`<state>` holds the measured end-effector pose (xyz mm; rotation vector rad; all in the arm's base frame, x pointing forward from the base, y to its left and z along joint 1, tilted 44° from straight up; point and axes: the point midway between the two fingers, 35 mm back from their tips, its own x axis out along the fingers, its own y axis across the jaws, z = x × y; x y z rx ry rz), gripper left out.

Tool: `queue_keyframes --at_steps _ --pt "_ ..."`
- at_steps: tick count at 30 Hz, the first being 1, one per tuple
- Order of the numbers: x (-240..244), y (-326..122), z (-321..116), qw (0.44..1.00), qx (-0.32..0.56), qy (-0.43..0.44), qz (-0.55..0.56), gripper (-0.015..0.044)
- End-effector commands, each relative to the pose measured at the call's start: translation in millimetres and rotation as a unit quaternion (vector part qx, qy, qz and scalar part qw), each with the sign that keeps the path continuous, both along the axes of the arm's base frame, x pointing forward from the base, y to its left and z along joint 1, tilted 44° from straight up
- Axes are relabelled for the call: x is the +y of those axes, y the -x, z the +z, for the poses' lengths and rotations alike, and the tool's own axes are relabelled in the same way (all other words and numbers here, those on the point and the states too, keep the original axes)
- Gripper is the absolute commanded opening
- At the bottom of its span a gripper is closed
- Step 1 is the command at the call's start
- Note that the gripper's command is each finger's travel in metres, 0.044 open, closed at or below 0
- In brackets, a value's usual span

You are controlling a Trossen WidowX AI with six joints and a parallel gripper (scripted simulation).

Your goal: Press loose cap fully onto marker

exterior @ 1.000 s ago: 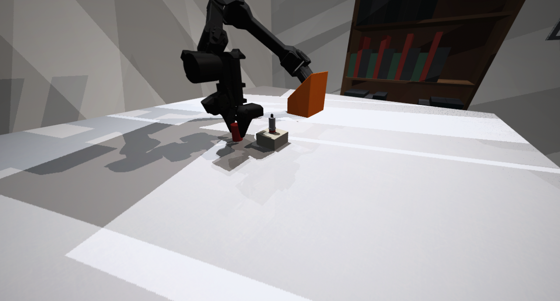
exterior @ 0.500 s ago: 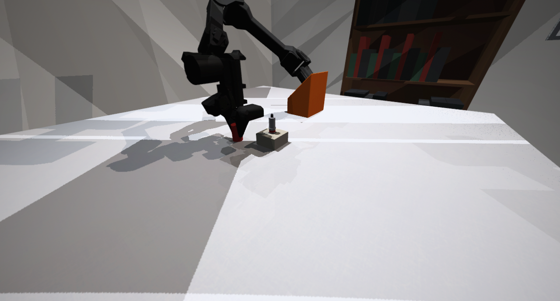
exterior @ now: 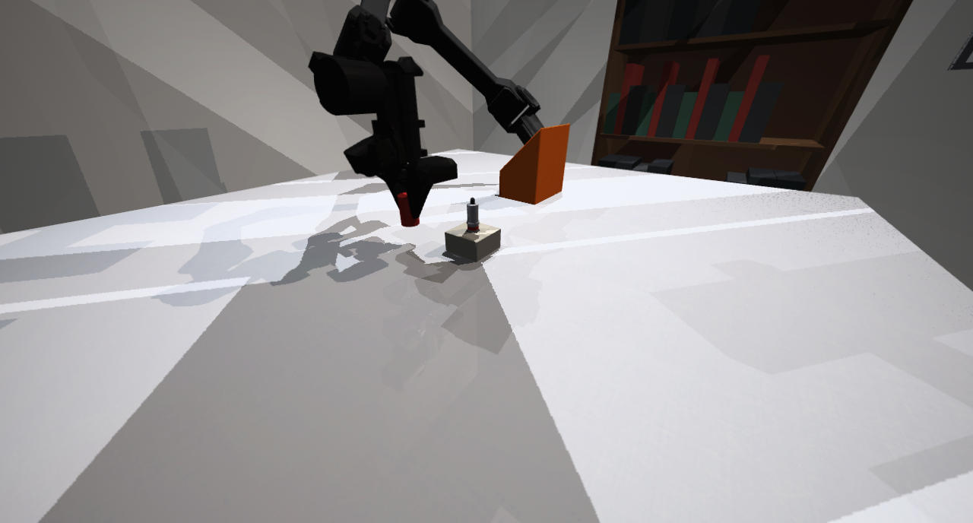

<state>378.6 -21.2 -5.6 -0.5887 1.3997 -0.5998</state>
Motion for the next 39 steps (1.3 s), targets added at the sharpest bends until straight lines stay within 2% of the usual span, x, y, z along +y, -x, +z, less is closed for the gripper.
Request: queue_keyframes --at_steps 1,7,33,39 --pt "10.7 1.8 10.7 1.000 -0.001 -0.002 -0.002 0.0000" --pt "18.8 3.9 15.7 1.000 -0.001 -0.003 -0.002 0.0000" --pt "111.2 54.4 -16.8 1.000 0.001 -0.007 -0.002 0.0000" --pt "114.7 58.0 -19.3 1.000 0.000 -0.006 -0.002 0.0000"
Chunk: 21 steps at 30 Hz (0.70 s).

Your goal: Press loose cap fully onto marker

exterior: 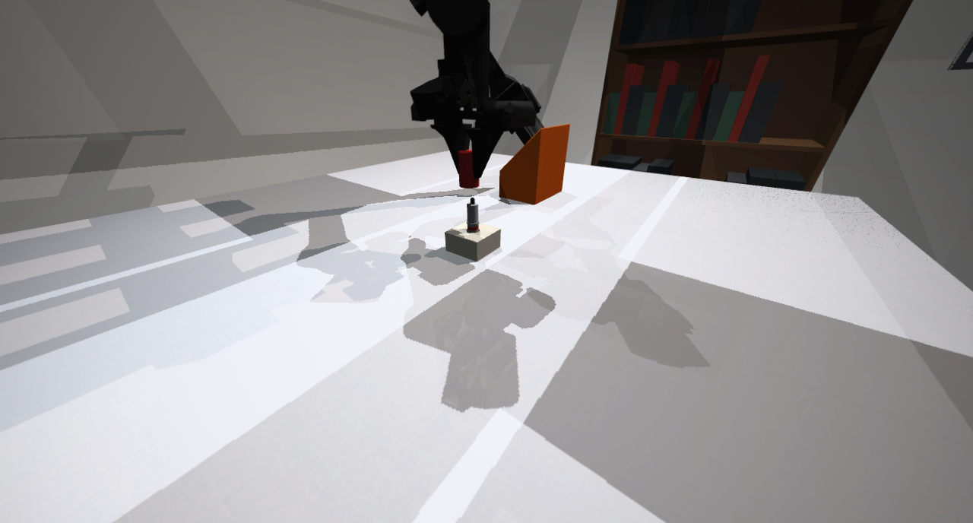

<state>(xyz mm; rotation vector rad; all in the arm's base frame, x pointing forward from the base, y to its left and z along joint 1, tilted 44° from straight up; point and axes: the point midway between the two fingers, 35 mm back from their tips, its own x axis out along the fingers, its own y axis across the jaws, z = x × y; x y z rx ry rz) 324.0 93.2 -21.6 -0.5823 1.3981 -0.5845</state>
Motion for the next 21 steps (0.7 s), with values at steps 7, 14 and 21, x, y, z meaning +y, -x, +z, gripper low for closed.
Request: queue_keyframes --at_steps 7,14,21 --pt "-4.1 2.9 -7.6 1.000 0.001 0.001 -0.006 0.0000" --pt "-11.1 1.5 -15.4 1.000 0.001 0.001 -0.006 0.0000" --pt "-19.0 0.3 -23.9 1.000 0.001 0.001 -0.006 0.0000"
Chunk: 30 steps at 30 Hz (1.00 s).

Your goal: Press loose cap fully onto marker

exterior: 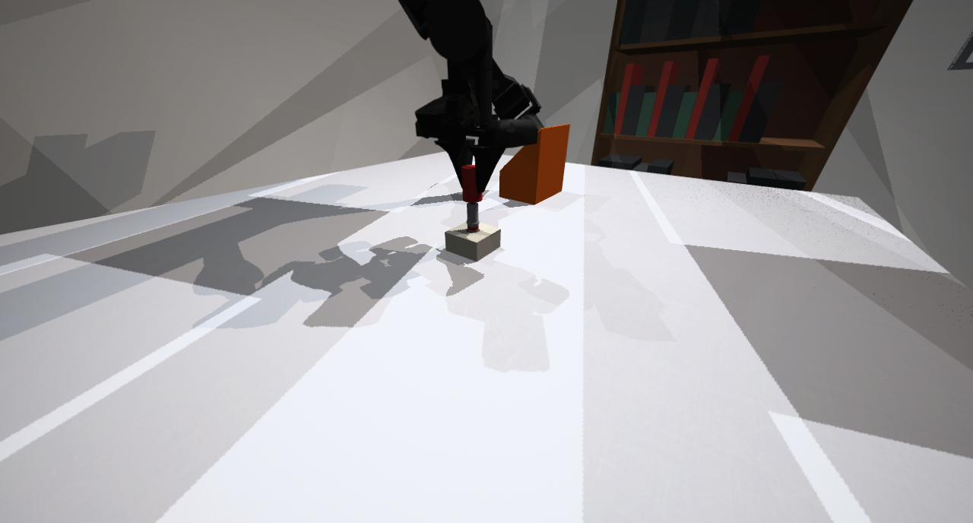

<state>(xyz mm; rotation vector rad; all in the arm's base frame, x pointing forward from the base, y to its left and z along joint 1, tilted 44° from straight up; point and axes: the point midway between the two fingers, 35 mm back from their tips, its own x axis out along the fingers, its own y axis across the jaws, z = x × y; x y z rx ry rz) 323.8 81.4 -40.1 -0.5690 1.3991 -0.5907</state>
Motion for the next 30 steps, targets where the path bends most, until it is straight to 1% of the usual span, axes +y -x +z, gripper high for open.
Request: queue_keyframes --at_steps 1,18,30 --pt "-8.4 0.0 -6.6 1.000 0.003 0.004 0.000 0.0000" --pt "-26.9 -0.3 -26.3 1.000 0.003 0.005 0.000 0.0000" --pt "-28.7 -0.8 -26.8 1.000 0.003 0.005 0.000 0.0000"
